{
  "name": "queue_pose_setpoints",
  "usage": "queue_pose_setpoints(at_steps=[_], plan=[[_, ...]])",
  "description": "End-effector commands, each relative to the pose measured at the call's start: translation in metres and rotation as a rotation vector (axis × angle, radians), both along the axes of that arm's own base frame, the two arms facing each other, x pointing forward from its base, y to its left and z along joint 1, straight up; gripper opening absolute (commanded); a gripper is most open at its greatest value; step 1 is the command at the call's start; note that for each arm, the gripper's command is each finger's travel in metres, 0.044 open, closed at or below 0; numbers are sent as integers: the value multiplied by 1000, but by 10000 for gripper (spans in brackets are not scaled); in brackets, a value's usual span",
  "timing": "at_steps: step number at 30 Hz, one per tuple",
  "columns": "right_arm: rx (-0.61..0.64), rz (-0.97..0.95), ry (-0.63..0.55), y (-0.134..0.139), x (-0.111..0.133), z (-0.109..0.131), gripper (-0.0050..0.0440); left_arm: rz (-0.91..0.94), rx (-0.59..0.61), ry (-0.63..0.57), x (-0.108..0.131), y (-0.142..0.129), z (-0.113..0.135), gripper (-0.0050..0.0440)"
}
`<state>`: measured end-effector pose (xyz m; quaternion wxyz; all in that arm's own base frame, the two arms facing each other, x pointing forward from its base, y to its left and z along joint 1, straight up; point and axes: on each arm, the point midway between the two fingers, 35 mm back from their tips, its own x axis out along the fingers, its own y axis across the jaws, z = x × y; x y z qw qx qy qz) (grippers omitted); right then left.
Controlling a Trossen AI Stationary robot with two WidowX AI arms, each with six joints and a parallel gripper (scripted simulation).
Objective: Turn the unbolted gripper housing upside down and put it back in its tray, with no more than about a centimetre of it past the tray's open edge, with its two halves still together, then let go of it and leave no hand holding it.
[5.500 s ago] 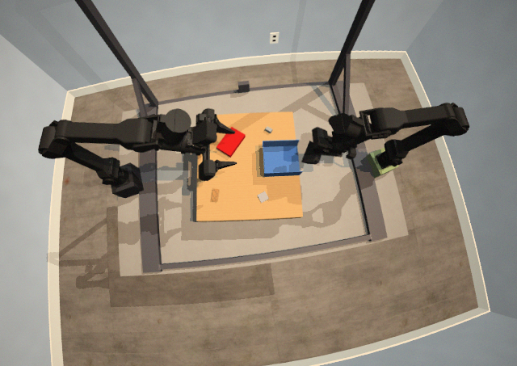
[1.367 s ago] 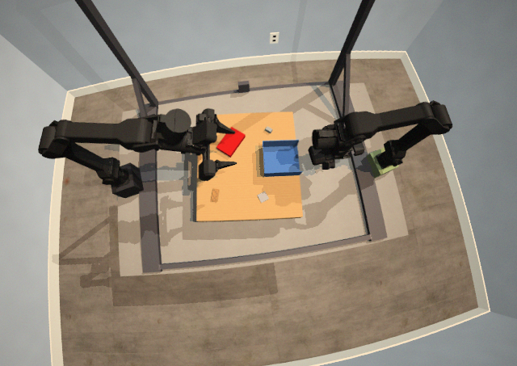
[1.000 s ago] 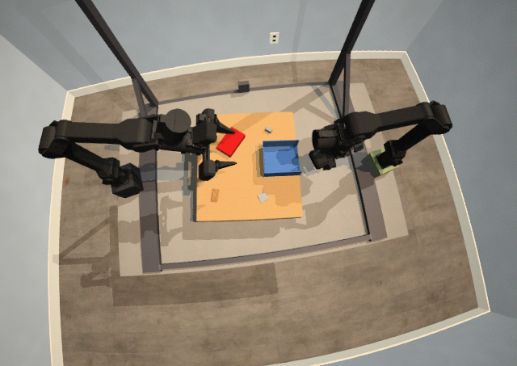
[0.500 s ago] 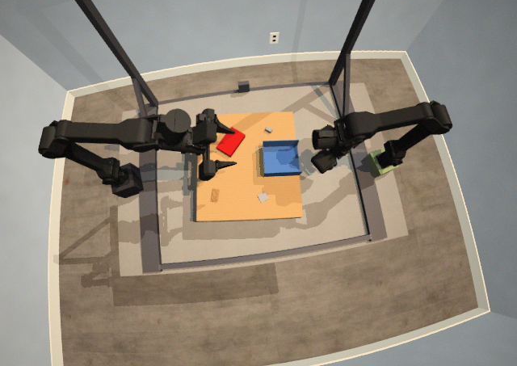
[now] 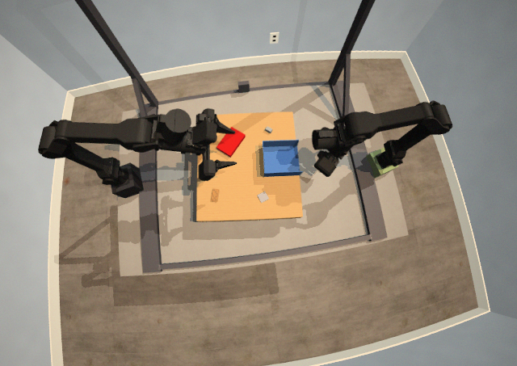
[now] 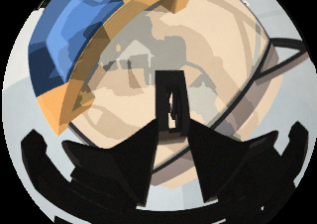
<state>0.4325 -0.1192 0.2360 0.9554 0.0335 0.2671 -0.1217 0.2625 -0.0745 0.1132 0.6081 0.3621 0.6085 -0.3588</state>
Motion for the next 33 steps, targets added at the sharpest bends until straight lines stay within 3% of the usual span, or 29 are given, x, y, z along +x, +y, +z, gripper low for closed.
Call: queue_pose_setpoints(at_steps=[1, 33], plan=[[-6, 6, -23, 0, 1, 10, 440, 66, -12, -20, 2, -1, 6, 118], [-6, 6, -23, 0, 1, 10, 440, 552, -17, -19, 2, -1, 6, 118]])
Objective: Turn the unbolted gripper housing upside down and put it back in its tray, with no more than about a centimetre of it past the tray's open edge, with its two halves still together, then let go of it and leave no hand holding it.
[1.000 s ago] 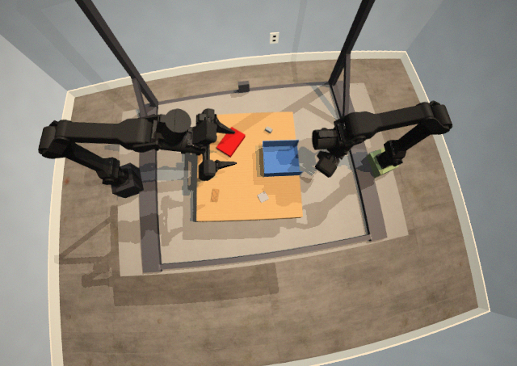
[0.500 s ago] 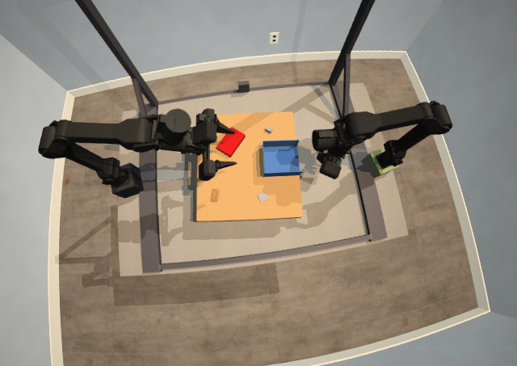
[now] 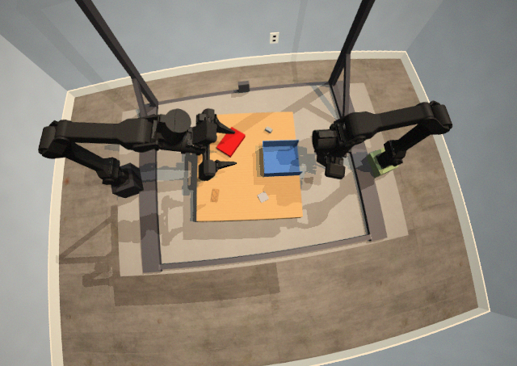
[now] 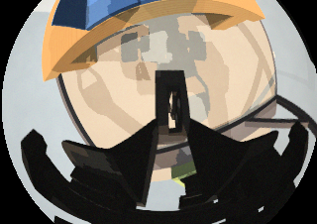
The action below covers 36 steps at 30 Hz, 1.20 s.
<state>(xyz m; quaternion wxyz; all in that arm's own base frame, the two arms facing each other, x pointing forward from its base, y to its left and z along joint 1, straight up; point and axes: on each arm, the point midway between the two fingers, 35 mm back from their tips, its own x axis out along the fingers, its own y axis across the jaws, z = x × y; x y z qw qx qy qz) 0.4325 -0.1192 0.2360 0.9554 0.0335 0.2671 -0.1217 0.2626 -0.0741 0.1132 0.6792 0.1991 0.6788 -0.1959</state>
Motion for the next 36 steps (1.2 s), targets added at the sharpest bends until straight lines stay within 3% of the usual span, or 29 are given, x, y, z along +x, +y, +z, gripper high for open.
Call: queue_pose_setpoints(at_steps=[1, 36], plan=[[-6, 6, -23, 0, 1, 10, 440, 66, -12, -20, 2, -1, 6, 118], [-6, 6, -23, 0, 1, 10, 440, 604, -18, -19, 2, -1, 6, 118]])
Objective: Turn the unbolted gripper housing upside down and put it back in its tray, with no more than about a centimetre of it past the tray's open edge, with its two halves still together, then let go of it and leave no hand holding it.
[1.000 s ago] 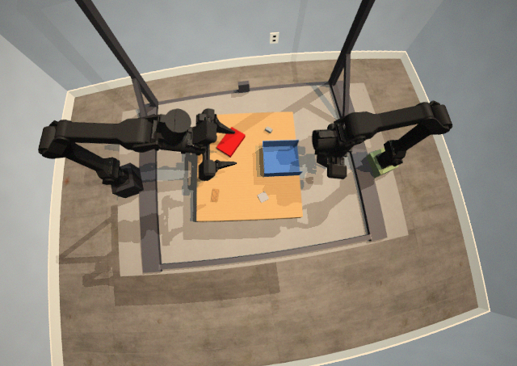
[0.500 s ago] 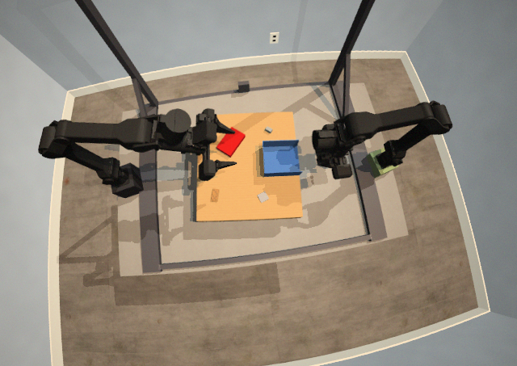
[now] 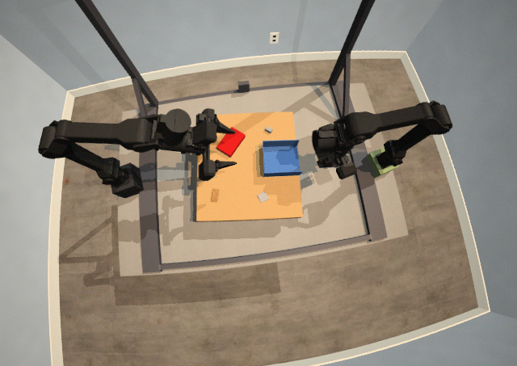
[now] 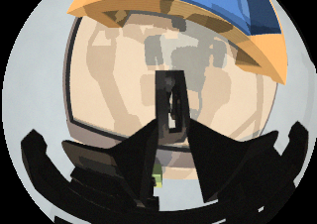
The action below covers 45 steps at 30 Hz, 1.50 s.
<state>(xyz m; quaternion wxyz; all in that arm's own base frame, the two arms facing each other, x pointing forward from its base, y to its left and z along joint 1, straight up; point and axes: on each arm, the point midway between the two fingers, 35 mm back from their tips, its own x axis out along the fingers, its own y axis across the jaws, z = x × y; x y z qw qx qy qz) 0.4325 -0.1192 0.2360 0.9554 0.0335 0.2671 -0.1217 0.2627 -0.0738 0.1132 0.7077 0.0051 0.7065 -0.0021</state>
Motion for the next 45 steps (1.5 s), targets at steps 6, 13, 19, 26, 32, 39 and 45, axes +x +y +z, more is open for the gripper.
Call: queue_pose_setpoints(at_steps=[6, 13, 19, 26, 32, 39, 45], plan=[[-6, 6, -23, 0, 1, 10, 440, 118, -12, -20, 2, -1, 6, 118], [-6, 6, -23, 0, 1, 10, 440, 239, -13, -20, 2, -1, 6, 118], [-6, 6, -23, 0, 1, 10, 440, 343, -15, -20, 1, -1, 6, 118], [-6, 6, -23, 0, 1, 10, 440, 430, -16, -20, 1, -1, 6, 118], [-6, 6, -23, 0, 1, 10, 440, 534, -17, -19, 1, -1, 6, 118], [-6, 6, -23, 0, 1, 10, 440, 621, -18, -19, 1, -1, 6, 118], [-6, 6, -23, 0, 1, 10, 440, 725, -19, -19, 1, -1, 6, 118]])
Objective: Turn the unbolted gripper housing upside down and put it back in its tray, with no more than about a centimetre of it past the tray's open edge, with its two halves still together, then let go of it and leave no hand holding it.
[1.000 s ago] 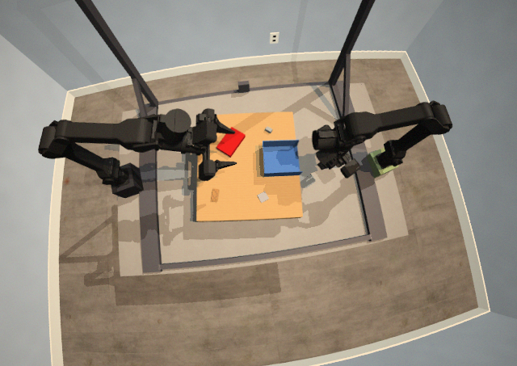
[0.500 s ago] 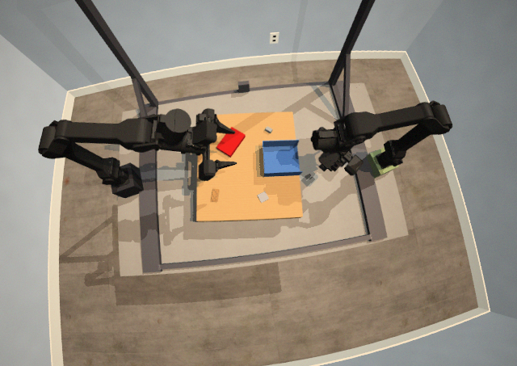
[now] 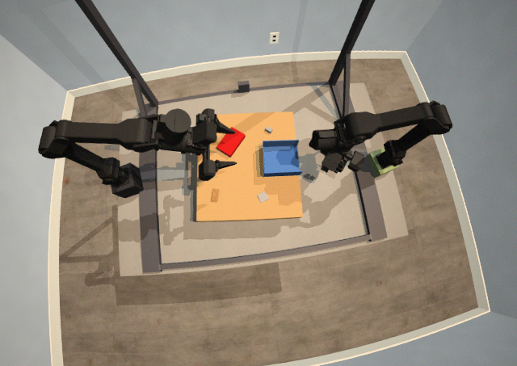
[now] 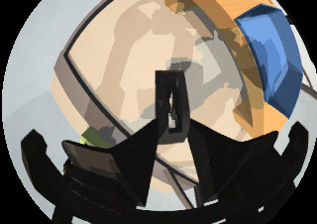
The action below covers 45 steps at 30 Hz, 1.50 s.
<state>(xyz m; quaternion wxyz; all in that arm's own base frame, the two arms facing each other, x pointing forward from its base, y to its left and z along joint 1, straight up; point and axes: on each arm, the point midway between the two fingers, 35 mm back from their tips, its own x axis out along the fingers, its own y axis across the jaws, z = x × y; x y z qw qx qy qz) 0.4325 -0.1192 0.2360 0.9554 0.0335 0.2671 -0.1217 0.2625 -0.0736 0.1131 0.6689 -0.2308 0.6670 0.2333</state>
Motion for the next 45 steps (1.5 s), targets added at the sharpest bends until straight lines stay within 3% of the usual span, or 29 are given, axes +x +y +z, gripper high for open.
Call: queue_pose_setpoints(at_steps=[1, 34, 45], plan=[[-6, 5, -23, 0, 1, 10, 440, 64, -11, -21, 1, -1, 6, 118], [-6, 5, -23, 0, 1, 10, 440, 563, -17, -19, 1, -1, 6, 118], [-6, 5, -23, 0, 1, 10, 440, 574, -62, -83, -1, -1, 6, 118]])
